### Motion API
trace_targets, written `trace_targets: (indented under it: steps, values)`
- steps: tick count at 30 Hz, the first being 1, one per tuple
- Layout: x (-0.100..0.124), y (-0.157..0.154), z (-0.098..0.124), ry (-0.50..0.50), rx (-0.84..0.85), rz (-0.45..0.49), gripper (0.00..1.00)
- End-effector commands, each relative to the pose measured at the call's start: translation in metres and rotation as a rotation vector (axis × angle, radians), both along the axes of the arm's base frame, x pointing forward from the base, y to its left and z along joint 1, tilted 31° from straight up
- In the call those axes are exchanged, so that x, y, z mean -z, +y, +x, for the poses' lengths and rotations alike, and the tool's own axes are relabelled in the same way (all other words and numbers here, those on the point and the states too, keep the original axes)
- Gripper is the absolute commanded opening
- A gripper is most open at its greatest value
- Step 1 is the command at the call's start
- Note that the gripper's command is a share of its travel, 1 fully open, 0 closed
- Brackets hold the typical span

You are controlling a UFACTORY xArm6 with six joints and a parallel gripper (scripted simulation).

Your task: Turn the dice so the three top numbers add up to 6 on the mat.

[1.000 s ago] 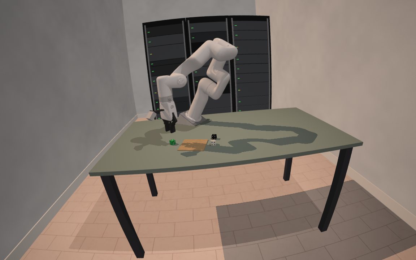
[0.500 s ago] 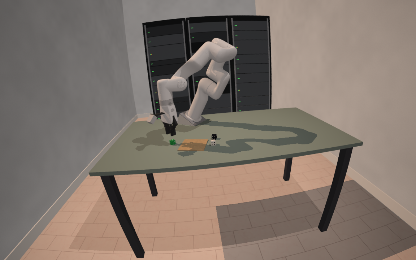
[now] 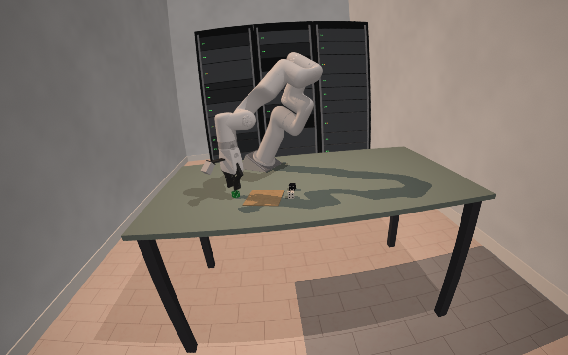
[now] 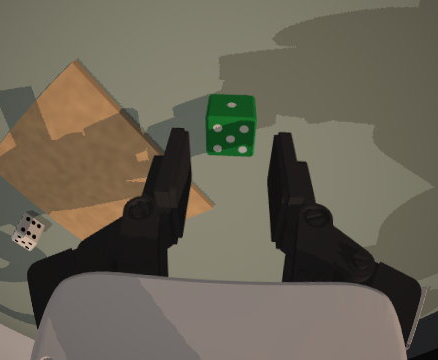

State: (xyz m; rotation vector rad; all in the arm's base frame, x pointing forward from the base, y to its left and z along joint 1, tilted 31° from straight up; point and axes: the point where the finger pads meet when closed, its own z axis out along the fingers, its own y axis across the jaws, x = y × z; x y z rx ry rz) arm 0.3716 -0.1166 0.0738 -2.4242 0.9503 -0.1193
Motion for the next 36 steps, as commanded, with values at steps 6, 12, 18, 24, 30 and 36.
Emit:
trace_targets:
  steps: [6,12,18,24,30,36]
  values:
    - [0.0052,0.0020,0.0029,-0.003,0.001,-0.002,0.42]
    - [0.0070,0.0029,0.0034,-0.003,0.001,-0.002,0.42]
    - [0.0072,0.0030,0.0035,-0.003,0.001,-0.002,0.42]
    - [0.0072,0.0030,0.0035,-0.003,0.001,-0.002,0.42]
    - [0.0072,0.0030,0.0035,-0.003,0.001,-0.002,0.42]
    - [0.0072,0.0030,0.0035,-0.003,0.001,-0.002,0.42]
